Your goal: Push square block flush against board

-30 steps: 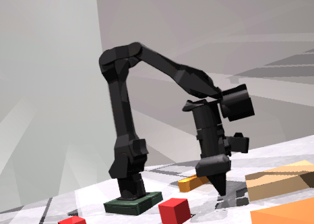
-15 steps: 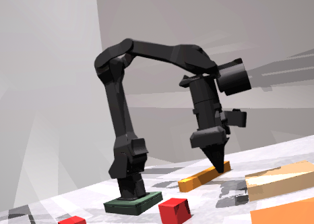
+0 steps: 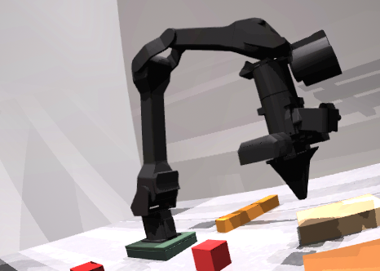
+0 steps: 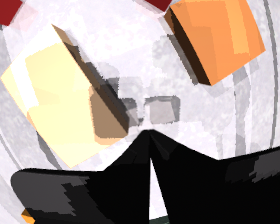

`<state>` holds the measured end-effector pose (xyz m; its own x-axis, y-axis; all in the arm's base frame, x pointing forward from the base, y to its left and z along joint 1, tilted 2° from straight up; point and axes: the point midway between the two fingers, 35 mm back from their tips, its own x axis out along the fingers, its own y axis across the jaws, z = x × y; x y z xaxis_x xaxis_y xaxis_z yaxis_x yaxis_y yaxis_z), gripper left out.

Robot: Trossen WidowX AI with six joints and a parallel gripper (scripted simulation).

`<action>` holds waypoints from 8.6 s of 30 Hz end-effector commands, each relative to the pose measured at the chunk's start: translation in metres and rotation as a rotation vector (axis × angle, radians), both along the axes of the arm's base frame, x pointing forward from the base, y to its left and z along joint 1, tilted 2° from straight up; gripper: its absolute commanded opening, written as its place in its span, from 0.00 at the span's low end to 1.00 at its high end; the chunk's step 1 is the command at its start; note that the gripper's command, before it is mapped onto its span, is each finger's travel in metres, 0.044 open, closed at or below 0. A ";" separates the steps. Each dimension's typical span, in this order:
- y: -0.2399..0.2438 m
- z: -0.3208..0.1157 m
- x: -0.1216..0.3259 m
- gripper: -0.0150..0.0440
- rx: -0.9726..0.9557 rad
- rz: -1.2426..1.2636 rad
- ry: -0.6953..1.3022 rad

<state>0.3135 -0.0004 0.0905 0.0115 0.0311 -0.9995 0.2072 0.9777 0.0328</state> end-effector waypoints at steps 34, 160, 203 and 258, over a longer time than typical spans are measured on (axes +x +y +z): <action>-0.188 -0.023 0.095 0.25 -0.001 -1.051 0.025; -0.110 -0.076 0.076 0.25 0.005 -1.051 0.030; -0.109 -0.076 0.081 0.25 0.004 -0.988 0.028; -0.039 -0.074 0.056 0.25 0.009 -0.988 0.033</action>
